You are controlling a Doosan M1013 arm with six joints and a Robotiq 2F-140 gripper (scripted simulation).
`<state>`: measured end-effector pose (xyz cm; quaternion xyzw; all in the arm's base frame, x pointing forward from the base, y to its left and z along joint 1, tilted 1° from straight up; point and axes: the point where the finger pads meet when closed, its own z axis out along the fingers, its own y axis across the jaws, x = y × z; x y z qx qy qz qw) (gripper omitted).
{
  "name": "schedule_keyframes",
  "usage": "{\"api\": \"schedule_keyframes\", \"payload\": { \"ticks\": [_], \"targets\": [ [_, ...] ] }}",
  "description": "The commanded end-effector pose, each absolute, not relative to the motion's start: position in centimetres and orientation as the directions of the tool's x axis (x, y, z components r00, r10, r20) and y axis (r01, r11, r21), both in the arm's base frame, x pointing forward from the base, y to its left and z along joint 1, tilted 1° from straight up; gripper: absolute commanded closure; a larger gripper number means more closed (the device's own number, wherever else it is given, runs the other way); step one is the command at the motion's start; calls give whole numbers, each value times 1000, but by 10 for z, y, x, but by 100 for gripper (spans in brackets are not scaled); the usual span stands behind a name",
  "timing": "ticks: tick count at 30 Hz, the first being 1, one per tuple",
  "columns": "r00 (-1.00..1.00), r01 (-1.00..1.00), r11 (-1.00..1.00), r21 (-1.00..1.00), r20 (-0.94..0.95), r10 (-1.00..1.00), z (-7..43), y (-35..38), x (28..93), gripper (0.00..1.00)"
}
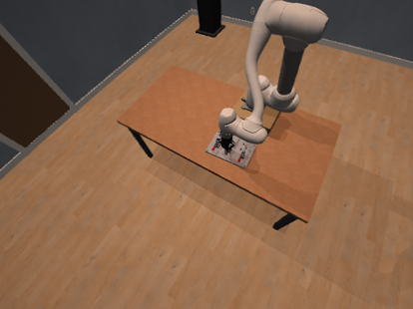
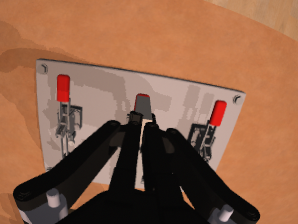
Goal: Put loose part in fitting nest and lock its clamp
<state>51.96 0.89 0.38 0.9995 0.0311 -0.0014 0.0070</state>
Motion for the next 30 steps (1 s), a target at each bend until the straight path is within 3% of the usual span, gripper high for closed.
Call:
{"api": "schedule_keyframes", "payload": {
  "ticks": [1,30],
  "targets": [
    [998,62,-998,14,-3,62,4,9,520,90],
    [998,62,-998,14,-3,62,0,9,520,90]
  ]
}}
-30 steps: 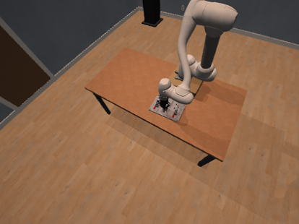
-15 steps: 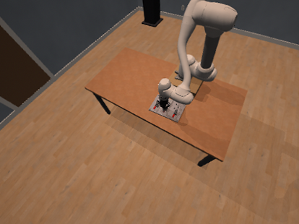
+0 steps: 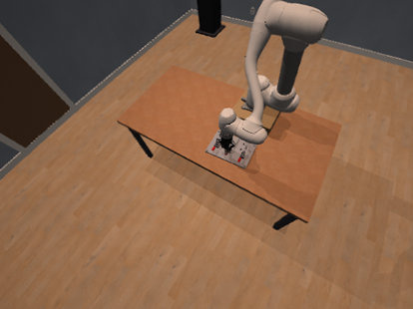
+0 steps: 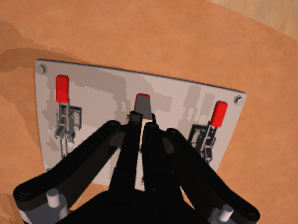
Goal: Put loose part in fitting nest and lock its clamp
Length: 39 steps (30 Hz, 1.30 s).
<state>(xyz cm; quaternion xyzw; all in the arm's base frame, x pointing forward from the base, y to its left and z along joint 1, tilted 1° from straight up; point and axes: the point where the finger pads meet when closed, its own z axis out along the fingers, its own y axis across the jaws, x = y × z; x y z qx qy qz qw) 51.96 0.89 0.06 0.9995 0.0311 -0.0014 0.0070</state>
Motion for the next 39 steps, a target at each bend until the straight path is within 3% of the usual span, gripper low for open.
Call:
{"api": "schedule_keyframes", "payload": {
  "ticks": [1,39],
  "targets": [
    [998,62,-998,14,-3,62,0,9,520,90],
    [998,62,-998,14,-3,62,-4,9,520,90]
  ]
}}
